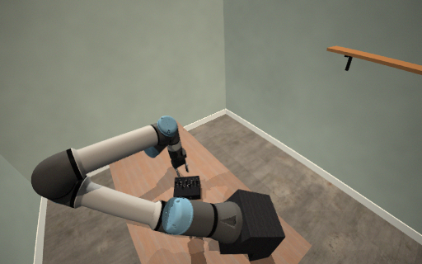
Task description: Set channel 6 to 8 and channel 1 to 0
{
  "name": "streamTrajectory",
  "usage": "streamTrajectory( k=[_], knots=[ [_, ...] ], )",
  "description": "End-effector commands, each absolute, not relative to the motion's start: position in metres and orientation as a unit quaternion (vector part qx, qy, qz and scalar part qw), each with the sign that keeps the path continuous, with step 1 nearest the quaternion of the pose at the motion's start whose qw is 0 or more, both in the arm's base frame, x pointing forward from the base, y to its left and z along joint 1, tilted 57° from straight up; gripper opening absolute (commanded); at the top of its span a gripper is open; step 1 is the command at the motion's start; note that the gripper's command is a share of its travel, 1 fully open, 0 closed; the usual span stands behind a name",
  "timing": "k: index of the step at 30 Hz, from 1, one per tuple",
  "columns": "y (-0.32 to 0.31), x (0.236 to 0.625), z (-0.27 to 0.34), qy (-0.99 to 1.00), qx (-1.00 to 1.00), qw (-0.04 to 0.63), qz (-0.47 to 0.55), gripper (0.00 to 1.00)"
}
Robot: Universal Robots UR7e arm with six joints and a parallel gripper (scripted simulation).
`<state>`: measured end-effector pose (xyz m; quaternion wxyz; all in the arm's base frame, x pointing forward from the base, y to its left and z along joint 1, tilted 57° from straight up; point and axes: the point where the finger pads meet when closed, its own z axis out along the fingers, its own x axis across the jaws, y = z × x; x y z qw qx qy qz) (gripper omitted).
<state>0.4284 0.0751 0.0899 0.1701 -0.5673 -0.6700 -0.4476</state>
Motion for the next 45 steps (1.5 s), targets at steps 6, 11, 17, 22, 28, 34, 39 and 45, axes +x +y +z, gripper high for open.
streamTrajectory(
  k=[6, 11, 17, 22, 28, 34, 39, 45],
  knots=[
    [0.075, 0.43, 0.085, -0.663, -0.576, 0.176, -0.445, 1.0],
    [0.077, 0.433, 0.074, -0.645, -0.596, 0.189, -0.44, 1.0],
    [0.086, 0.439, 0.037, -0.58, -0.66, 0.233, -0.418, 1.0],
    [0.096, 0.441, 0.008, -0.522, -0.706, 0.268, -0.397, 1.0],
    [0.101, 0.442, -0.004, -0.496, -0.725, 0.282, -0.387, 1.0],
    [0.102, 0.441, -0.006, -0.491, -0.728, 0.285, -0.385, 0.0],
    [0.102, 0.441, -0.006, -0.491, -0.728, 0.285, -0.385, 0.0],
    [0.102, 0.441, -0.006, -0.491, -0.728, 0.285, -0.385, 0.0]
  ],
)
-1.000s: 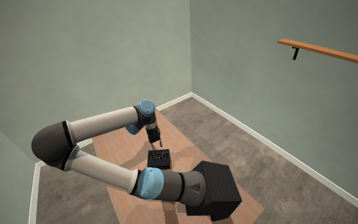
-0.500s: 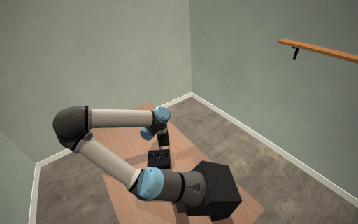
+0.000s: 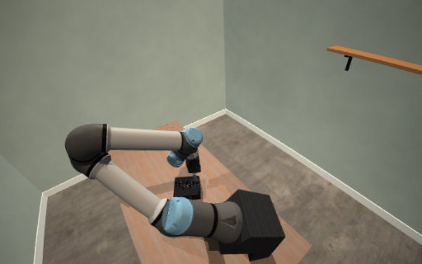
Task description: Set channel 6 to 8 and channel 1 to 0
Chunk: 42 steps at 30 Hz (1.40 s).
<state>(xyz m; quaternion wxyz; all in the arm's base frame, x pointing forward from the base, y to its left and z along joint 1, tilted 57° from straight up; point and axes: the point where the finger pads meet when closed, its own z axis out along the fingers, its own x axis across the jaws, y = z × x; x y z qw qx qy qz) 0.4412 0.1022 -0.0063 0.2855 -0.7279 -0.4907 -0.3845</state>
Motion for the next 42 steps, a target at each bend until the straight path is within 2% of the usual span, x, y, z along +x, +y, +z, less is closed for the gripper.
streamTrajectory(
  k=[1, 42],
  knots=[
    [0.1017, 0.4415, -0.0061, -0.491, -0.728, 0.285, -0.385, 0.0],
    [0.1053, 0.4428, -0.0086, -0.491, -0.728, 0.285, -0.385, 0.0]
  ],
)
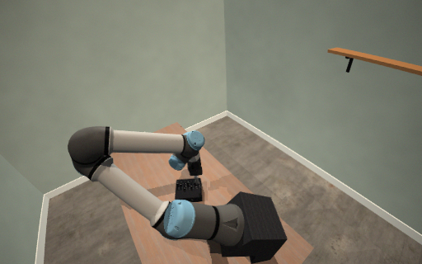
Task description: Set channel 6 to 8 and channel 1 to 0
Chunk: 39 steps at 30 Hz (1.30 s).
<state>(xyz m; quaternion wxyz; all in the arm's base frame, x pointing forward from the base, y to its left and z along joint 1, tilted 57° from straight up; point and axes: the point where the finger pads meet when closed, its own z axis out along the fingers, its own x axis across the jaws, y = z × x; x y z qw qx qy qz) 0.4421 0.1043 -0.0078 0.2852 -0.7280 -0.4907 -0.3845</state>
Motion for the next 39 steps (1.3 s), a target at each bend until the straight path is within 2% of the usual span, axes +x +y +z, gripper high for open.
streamTrajectory(
  k=[1, 39],
  knots=[
    [0.106, 0.443, -0.009, -0.491, -0.728, 0.285, -0.385, 0.0],
    [0.121, 0.449, -0.02, -0.491, -0.728, 0.285, -0.385, 0.0]
  ],
)
